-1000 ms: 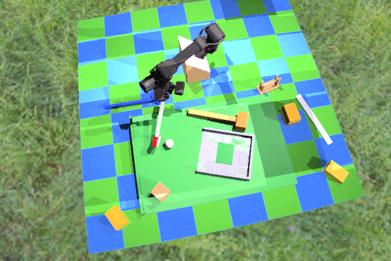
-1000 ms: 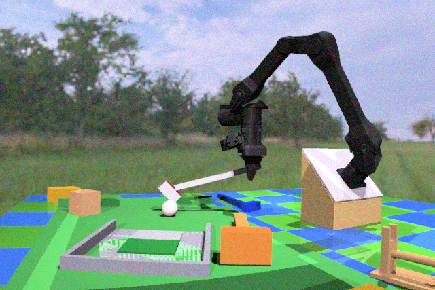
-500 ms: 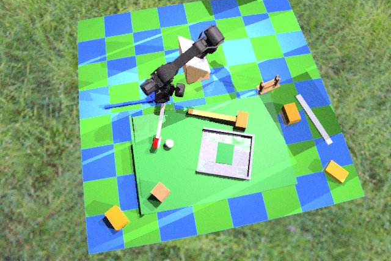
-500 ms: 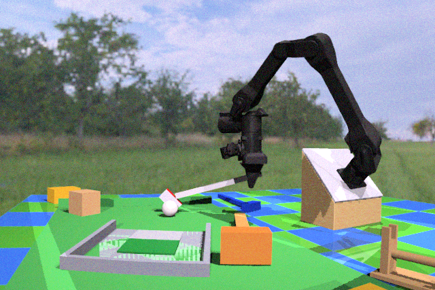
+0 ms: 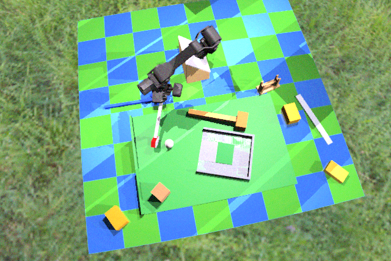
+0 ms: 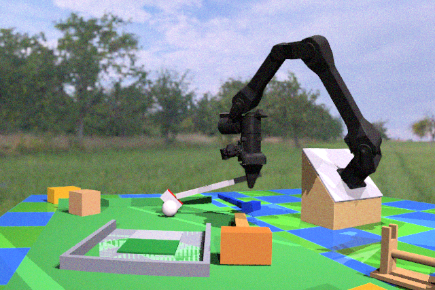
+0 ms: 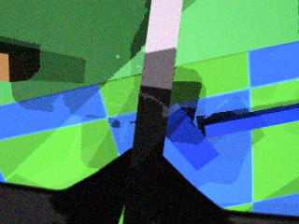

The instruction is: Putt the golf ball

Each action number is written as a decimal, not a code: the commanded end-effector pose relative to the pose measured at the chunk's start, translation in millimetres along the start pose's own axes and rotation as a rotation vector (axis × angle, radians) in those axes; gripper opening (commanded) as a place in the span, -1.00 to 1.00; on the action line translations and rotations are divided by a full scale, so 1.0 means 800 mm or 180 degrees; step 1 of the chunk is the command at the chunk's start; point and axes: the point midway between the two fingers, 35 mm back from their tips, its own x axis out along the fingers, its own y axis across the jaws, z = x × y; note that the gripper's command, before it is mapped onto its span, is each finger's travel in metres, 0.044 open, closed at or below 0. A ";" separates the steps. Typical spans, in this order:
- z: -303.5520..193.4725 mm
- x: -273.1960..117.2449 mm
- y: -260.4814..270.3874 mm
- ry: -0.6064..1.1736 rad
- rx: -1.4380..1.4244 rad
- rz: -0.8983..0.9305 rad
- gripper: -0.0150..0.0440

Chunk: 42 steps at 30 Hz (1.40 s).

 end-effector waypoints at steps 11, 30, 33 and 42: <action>0.003 -0.002 0.004 -0.0025 0.0032 -0.0005 -0.49; 0.003 -0.032 0.151 -0.0023 0.0010 0.0017 -0.49; 0.002 -0.056 0.151 -0.0022 0.0011 0.0016 -0.49; 0.000 -0.067 0.151 -0.0019 0.0025 0.0023 -0.49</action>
